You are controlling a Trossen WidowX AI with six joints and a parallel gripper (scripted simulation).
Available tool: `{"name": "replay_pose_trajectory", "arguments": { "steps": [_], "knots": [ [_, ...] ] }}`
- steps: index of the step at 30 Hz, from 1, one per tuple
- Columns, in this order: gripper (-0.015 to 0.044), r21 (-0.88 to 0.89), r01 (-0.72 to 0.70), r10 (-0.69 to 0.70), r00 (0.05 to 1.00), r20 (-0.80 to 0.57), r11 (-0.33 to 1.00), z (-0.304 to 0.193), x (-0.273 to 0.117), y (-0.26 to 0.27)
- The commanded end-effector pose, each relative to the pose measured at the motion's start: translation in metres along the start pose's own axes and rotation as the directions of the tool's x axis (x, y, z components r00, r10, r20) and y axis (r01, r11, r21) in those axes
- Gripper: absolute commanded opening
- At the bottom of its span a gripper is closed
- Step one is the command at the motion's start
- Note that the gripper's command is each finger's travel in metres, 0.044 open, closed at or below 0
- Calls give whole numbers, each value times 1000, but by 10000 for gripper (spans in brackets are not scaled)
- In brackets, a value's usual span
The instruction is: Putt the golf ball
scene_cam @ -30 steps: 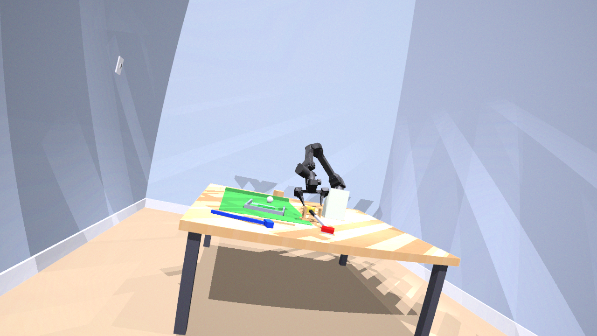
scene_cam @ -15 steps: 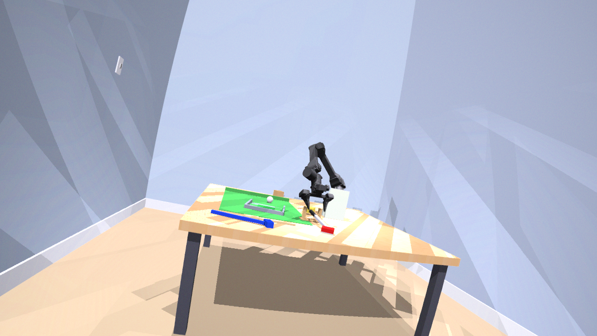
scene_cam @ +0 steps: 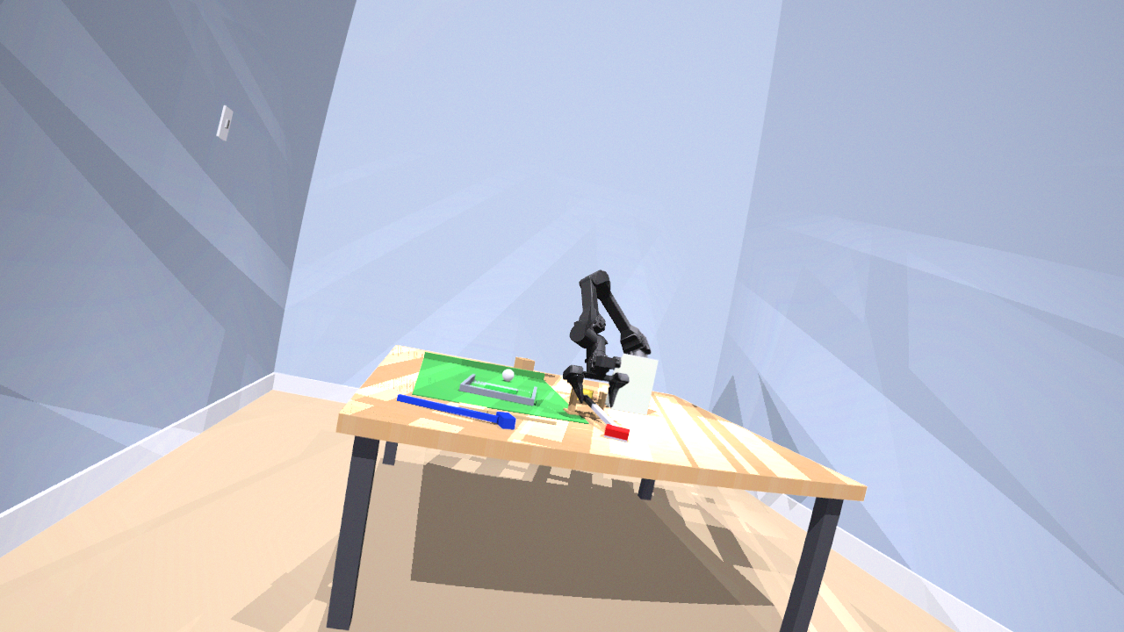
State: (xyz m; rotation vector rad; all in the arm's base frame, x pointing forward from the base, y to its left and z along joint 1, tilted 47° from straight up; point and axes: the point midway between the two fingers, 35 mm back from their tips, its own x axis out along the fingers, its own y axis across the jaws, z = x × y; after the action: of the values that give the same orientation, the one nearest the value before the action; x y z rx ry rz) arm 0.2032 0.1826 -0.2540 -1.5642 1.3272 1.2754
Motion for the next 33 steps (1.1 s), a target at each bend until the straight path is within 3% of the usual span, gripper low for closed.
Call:
{"name": "replay_pose_trajectory", "arguments": {
  "steps": [1,28,33],
  "knots": [
    [440,-6,-2,2,1000,-6,1000,-1,17,1],
    [440,-6,-2,2,1000,-6,1000,-1,43,1],
    [309,-1,-5,5,1000,-4,1000,-2,40,2]
  ]
}}
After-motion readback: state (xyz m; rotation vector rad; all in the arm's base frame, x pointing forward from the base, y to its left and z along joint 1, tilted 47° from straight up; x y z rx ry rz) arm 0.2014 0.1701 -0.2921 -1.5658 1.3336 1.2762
